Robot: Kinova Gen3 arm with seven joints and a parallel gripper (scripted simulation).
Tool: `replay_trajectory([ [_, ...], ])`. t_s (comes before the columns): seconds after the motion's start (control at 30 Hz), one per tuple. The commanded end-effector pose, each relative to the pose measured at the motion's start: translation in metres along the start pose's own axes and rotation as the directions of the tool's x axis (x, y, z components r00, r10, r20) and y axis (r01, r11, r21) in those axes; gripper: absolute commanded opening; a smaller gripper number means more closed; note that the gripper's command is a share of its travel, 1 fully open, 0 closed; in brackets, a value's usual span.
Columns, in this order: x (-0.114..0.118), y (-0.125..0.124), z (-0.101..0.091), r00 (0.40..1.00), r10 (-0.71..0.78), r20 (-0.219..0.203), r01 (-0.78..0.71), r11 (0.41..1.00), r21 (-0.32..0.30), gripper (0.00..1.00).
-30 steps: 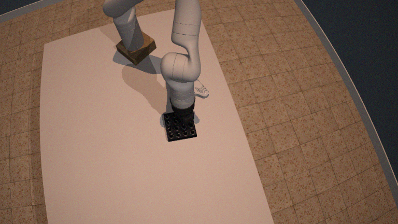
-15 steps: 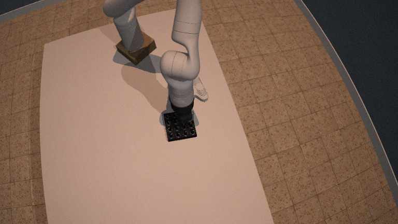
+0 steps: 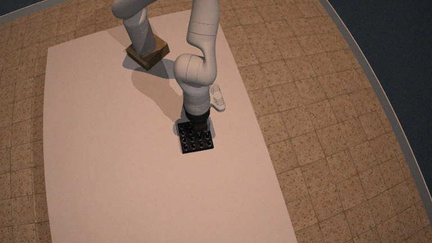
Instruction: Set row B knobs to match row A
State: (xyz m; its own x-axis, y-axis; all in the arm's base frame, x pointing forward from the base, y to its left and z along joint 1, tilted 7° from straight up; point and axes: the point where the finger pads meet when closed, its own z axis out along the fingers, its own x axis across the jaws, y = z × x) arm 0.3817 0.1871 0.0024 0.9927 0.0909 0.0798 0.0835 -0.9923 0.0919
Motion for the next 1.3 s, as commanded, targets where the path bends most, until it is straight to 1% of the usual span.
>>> replay_trajectory([
  [0.0,-0.0019,0.0011,0.0011,1.000,0.026,0.004,-0.026,1.000,-0.002,0.30],
  [0.73,-0.0019,0.0011,0.0011,0.999,0.039,0.004,-0.039,0.999,-0.002,0.30],
  [0.77,-0.0019,0.0011,0.0011,0.999,0.039,0.004,-0.039,0.999,-0.002,0.46],
  [1.27,-0.0014,0.0009,0.0010,0.999,0.039,0.003,-0.039,0.999,-0.002,0.46],
])
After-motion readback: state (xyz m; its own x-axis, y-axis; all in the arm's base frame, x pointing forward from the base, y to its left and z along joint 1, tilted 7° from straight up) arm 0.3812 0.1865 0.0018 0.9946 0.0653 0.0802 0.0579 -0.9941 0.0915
